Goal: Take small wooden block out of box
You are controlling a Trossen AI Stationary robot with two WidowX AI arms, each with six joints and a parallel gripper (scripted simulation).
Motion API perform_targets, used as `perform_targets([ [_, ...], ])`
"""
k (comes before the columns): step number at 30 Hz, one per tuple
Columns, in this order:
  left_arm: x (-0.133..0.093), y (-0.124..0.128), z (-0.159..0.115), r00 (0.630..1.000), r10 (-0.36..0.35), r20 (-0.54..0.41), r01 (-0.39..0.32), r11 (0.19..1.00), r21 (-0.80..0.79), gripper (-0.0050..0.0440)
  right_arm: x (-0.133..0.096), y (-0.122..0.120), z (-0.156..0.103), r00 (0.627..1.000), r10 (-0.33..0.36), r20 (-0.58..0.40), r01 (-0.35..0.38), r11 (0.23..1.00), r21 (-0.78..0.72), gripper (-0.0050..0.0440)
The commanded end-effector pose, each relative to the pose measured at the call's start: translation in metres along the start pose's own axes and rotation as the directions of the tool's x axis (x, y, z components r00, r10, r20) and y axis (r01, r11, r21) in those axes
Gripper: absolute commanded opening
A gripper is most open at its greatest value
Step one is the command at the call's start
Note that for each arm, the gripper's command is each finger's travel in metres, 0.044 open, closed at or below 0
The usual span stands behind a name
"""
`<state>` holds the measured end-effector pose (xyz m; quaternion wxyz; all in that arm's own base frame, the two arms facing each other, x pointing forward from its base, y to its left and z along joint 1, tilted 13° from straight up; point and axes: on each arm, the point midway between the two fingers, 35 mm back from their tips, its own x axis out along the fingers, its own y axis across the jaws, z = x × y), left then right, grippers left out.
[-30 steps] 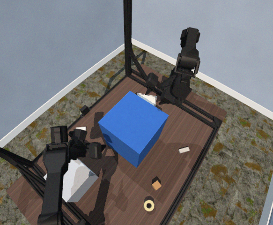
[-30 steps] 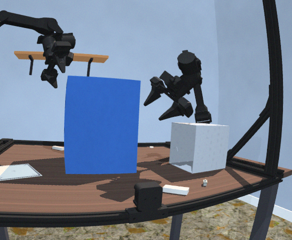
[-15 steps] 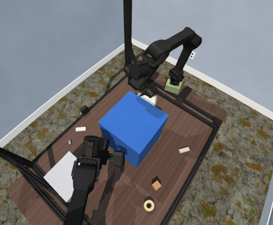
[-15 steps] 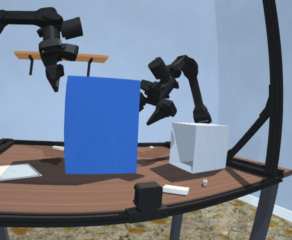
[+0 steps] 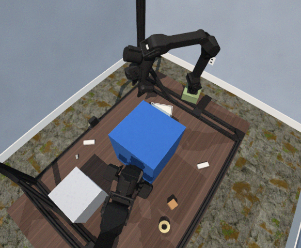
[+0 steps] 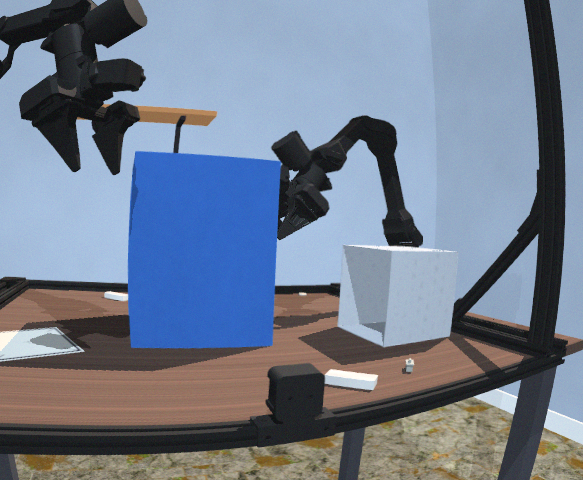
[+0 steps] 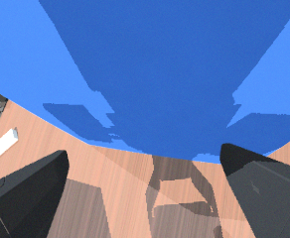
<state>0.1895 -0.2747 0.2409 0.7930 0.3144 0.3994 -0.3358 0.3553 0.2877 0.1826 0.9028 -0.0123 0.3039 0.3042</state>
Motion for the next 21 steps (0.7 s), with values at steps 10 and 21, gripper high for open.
perform_targets([
  [10, -0.014, -0.028, 0.002, 0.972, 0.226, 0.061, -0.234, 0.925, 0.299, 0.04, -0.04, -0.065, 0.02, 0.961, 0.185, 0.204, -0.219, 0.962, 0.16, 0.04],
  [21, -0.068, 0.005, -0.011, 0.882, 0.46, 0.101, -0.465, 0.816, 0.343, 0.04, -0.122, -0.131, 0.037, 0.842, 0.341, 0.418, -0.249, 0.933, -0.26, 0.04],
])
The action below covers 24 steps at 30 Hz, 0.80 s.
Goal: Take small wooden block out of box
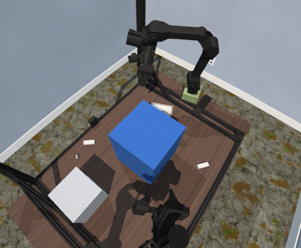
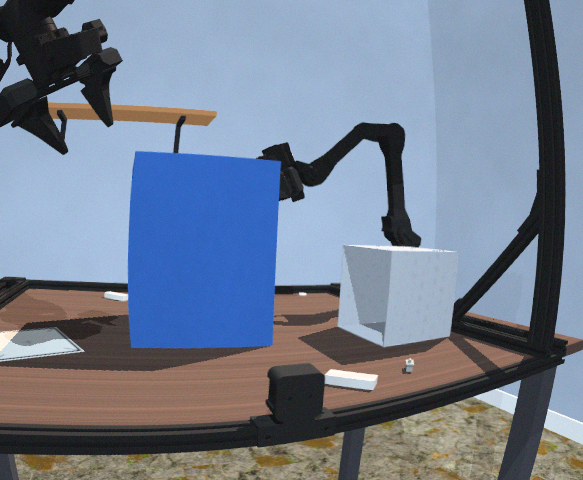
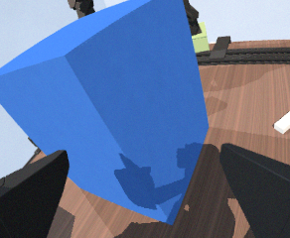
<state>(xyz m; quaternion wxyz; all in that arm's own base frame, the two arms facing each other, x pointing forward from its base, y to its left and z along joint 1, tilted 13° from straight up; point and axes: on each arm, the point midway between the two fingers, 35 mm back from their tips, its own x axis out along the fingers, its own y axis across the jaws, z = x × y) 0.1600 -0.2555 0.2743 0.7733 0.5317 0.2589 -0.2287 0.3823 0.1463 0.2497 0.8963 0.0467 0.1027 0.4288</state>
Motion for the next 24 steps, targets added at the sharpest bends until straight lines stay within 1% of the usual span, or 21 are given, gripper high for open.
perform_targets([
  [1, -0.019, 0.021, -0.007, 0.995, 0.095, 0.007, -0.095, 0.995, 0.002, 0.04, -0.035, -0.006, 0.008, 0.993, 0.089, 0.075, -0.077, 0.986, -0.149, 0.04],
  [2, -0.023, 0.025, -0.009, 0.993, 0.119, 0.008, -0.119, 0.993, 0.009, 0.04, -0.044, -0.007, 0.01, 0.991, 0.104, 0.087, -0.086, 0.977, -0.195, 0.04],
  [4, -0.023, 0.025, -0.009, 0.993, 0.119, 0.008, -0.119, 0.993, 0.009, 0.04, -0.044, -0.007, 0.01, 0.991, 0.104, 0.087, -0.086, 0.977, -0.195, 0.04],
  [6, -0.03, 0.032, -0.013, 0.987, 0.16, 0.013, -0.16, 0.987, 0.02, 0.04, -0.059, -0.009, 0.012, 0.986, 0.131, 0.104, -0.099, 0.957, -0.272, 0.04],
  [8, -0.035, 0.037, -0.014, 0.982, 0.186, 0.019, -0.187, 0.982, 0.027, 0.04, -0.069, -0.008, 0.013, 0.982, 0.151, 0.111, -0.109, 0.941, -0.32, 0.04],
  [11, -0.044, 0.036, -0.01, 0.973, 0.225, 0.057, -0.227, 0.973, 0.05, 0.04, -0.081, -0.003, 0.01, 0.976, 0.186, 0.114, -0.133, 0.921, -0.366, 0.04],
  [13, -0.046, 0.035, -0.009, 0.97, 0.232, 0.068, -0.235, 0.97, 0.055, 0.04, -0.084, -0.003, 0.009, 0.975, 0.193, 0.115, -0.137, 0.917, -0.374, 0.04],
  [24, -0.046, 0.035, -0.009, 0.97, 0.232, 0.068, -0.235, 0.97, 0.055, 0.04, -0.084, -0.003, 0.009, 0.975, 0.193, 0.115, -0.137, 0.917, -0.374, 0.04],
])
